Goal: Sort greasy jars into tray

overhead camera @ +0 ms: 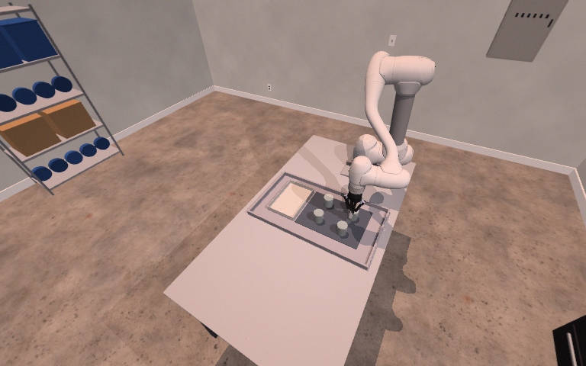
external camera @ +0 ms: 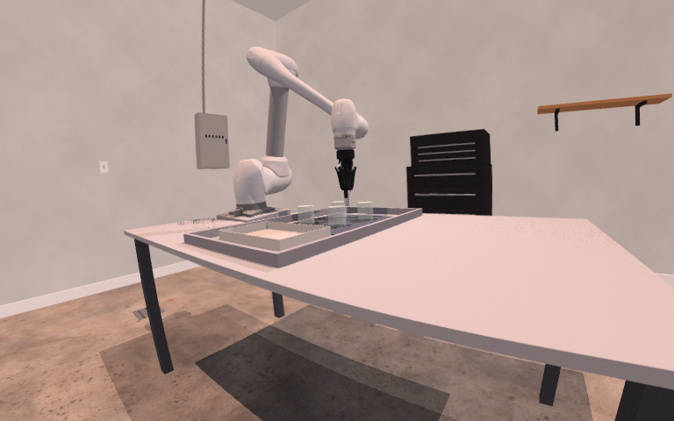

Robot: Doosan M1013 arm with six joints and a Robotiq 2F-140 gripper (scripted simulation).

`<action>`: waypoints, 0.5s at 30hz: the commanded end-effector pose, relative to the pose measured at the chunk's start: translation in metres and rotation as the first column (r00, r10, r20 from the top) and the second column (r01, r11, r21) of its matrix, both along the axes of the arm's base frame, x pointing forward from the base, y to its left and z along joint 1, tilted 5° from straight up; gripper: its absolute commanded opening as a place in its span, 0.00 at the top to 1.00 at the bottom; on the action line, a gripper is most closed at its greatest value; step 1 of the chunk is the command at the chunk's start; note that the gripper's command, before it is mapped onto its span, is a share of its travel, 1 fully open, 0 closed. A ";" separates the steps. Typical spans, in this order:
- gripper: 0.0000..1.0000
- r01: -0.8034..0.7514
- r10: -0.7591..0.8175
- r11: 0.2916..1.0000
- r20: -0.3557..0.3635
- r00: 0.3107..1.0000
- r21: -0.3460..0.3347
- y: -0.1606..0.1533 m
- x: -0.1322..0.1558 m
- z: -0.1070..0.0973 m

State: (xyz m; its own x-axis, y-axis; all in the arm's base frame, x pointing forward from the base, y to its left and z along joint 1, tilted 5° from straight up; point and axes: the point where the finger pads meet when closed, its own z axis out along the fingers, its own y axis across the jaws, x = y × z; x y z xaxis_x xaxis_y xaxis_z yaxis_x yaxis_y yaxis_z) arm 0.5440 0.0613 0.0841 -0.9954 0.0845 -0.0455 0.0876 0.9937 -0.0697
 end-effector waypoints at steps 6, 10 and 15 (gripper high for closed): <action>1.00 -0.002 0.002 1.000 0.004 1.000 -0.002 0.000 -0.002 -0.001; 1.00 -0.002 0.002 1.000 0.004 1.000 -0.002 0.000 -0.003 -0.001; 1.00 -0.002 0.002 1.000 0.004 1.000 -0.002 0.000 -0.003 -0.001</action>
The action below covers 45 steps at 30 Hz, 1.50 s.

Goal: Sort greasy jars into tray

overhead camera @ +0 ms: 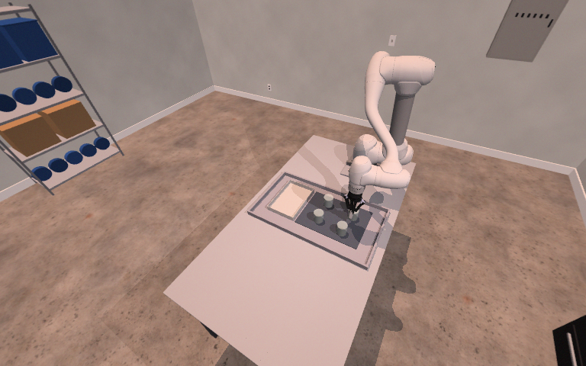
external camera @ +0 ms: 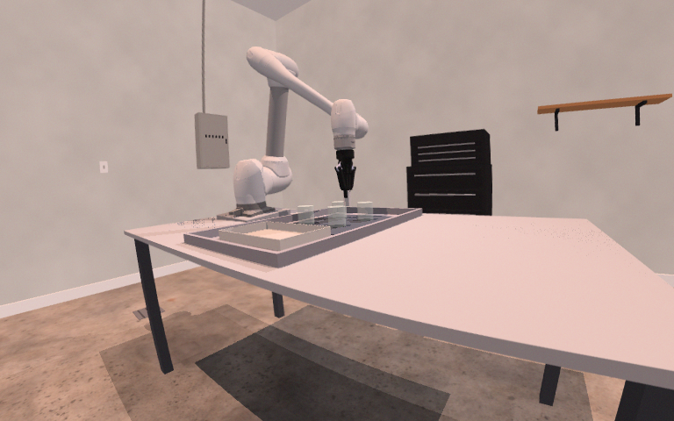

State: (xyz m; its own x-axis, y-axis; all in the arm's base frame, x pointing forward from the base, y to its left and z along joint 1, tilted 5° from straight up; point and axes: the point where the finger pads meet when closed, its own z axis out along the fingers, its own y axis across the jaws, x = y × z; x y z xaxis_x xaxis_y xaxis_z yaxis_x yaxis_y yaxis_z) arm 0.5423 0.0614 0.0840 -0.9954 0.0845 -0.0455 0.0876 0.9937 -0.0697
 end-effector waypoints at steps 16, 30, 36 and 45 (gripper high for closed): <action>1.00 -0.002 0.002 1.000 0.004 1.000 -0.002 0.000 -0.004 -0.001; 1.00 -0.002 0.002 1.000 0.004 1.000 -0.002 0.001 -0.005 0.000; 1.00 -0.002 0.002 1.000 0.004 1.000 -0.002 0.001 -0.006 0.001; 1.00 -0.002 0.002 1.000 0.004 1.000 -0.002 0.001 -0.007 0.002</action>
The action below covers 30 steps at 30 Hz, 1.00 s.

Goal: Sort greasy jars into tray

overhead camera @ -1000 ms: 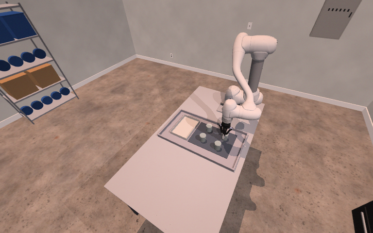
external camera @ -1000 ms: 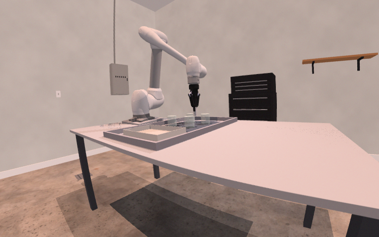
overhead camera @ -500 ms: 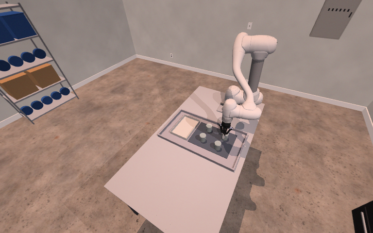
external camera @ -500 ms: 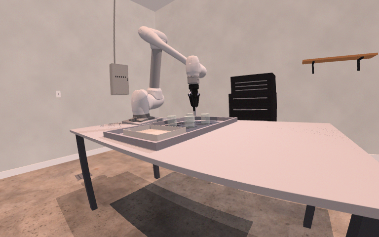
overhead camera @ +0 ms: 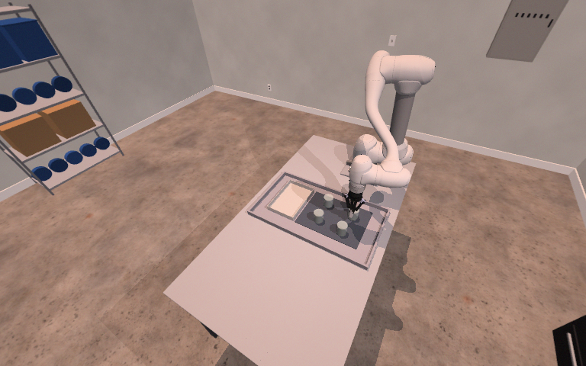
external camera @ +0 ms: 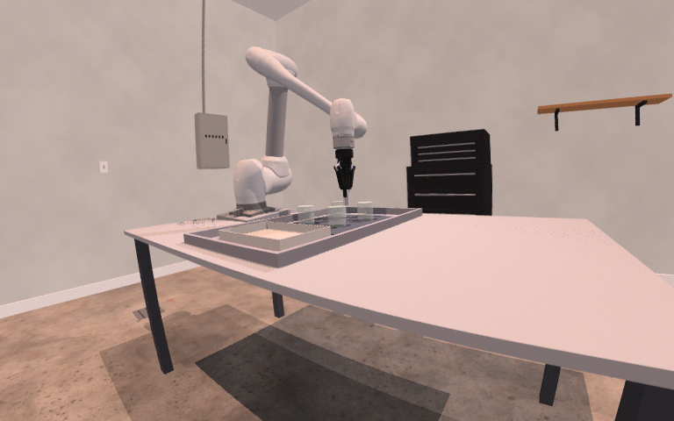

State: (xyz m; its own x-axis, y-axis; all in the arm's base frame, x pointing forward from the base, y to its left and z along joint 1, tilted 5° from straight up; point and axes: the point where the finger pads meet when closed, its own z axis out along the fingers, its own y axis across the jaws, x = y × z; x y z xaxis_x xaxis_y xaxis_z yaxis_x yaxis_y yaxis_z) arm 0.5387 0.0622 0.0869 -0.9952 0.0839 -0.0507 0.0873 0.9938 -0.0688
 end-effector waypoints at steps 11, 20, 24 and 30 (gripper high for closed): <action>1.00 -0.001 0.001 1.000 -0.001 1.000 -0.002 0.000 -0.005 0.000; 1.00 -0.001 0.001 1.000 -0.001 1.000 -0.002 0.000 -0.006 0.001; 1.00 -0.001 0.001 1.000 -0.001 1.000 -0.002 0.000 -0.006 0.001; 1.00 -0.001 0.001 1.000 -0.001 1.000 -0.002 0.001 -0.007 0.001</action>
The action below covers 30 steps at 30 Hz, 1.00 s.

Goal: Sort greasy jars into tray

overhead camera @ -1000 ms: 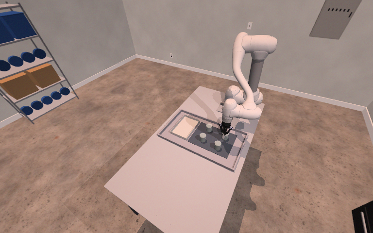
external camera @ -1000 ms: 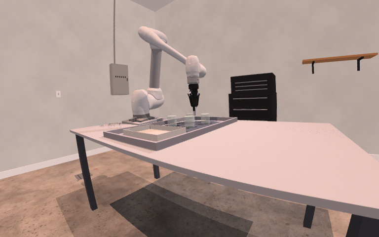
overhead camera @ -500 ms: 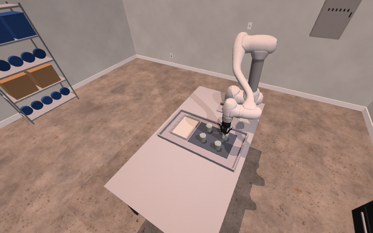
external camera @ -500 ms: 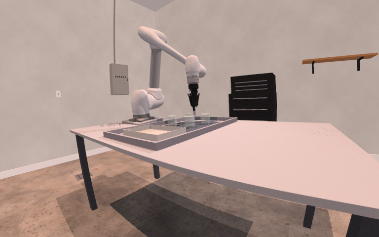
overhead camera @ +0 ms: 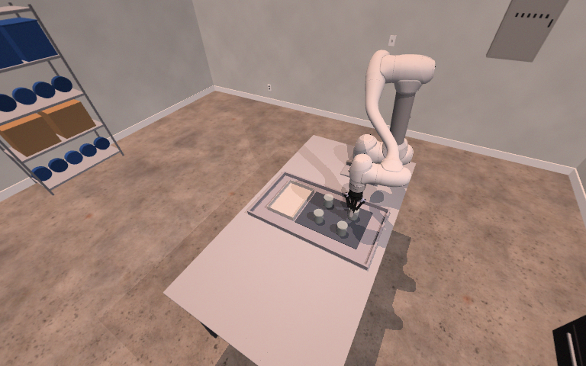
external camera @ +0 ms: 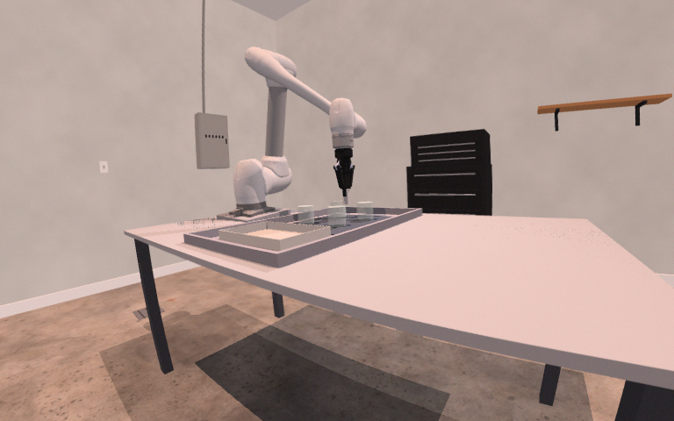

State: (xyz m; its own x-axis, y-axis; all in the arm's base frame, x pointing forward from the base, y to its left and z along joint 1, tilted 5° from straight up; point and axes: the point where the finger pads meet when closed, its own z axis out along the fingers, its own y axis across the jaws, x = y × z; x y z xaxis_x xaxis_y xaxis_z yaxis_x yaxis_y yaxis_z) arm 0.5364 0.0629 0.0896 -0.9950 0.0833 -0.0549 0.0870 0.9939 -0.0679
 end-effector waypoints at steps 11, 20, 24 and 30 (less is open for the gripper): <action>1.00 -0.001 0.001 1.000 -0.005 1.000 -0.003 0.000 -0.006 0.000; 1.00 -0.001 0.001 1.000 -0.005 1.000 -0.003 0.000 -0.007 0.000; 1.00 -0.001 0.001 1.000 -0.005 1.000 -0.003 0.000 -0.008 0.001; 1.00 -0.001 0.001 1.000 -0.005 1.000 -0.003 0.000 -0.008 0.001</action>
State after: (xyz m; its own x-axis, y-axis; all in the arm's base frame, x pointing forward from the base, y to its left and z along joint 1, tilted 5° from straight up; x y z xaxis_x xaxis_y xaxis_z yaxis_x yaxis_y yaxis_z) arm 0.5342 0.0636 0.0924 -0.9948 0.0828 -0.0594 0.0867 0.9940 -0.0670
